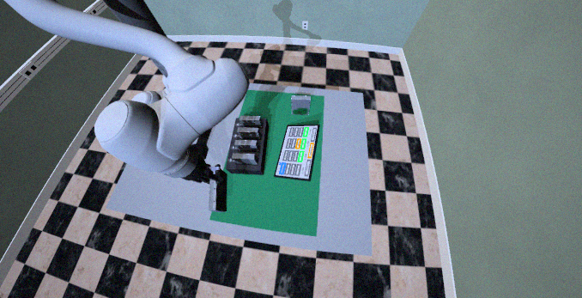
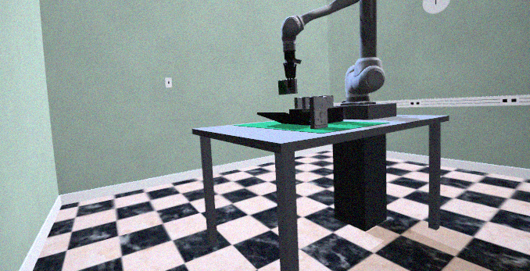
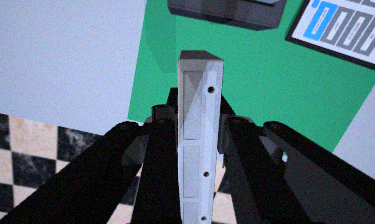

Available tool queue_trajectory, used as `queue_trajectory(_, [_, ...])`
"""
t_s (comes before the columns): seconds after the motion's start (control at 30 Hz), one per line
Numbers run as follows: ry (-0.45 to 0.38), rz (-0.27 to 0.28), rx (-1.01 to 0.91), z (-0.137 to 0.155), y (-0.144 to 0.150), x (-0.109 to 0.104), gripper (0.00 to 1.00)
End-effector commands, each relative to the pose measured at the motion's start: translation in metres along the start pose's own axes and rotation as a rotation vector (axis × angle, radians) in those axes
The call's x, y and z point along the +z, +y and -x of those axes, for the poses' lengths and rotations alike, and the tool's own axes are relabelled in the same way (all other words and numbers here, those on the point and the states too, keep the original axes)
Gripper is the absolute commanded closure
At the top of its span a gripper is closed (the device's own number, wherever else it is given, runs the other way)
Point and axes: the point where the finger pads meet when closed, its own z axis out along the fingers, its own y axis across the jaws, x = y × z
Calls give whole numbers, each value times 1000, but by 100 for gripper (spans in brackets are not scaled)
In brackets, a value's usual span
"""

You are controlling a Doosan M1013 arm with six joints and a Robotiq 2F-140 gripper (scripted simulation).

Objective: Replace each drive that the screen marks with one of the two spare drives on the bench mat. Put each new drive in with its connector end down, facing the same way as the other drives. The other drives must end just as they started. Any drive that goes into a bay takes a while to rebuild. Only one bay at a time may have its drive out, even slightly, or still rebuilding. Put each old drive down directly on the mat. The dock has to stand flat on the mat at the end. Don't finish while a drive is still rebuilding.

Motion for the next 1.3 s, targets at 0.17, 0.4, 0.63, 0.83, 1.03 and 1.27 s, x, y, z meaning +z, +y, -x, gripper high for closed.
queue_trajectory(0.17, [0,1,0,0,0,-9,90])
queue_trajectory(0.4, [0,1,0,0,0,-16,90])
queue_trajectory(0.63, [0,1,0,0,0,-19,90])
queue_trajectory(0.83, [0,1,0,0,0,-20,90])
queue_trajectory(1.03, [0,1,1,0,0,-20,90])
queue_trajectory(1.27, [0,1,42,0,0,-20,90])
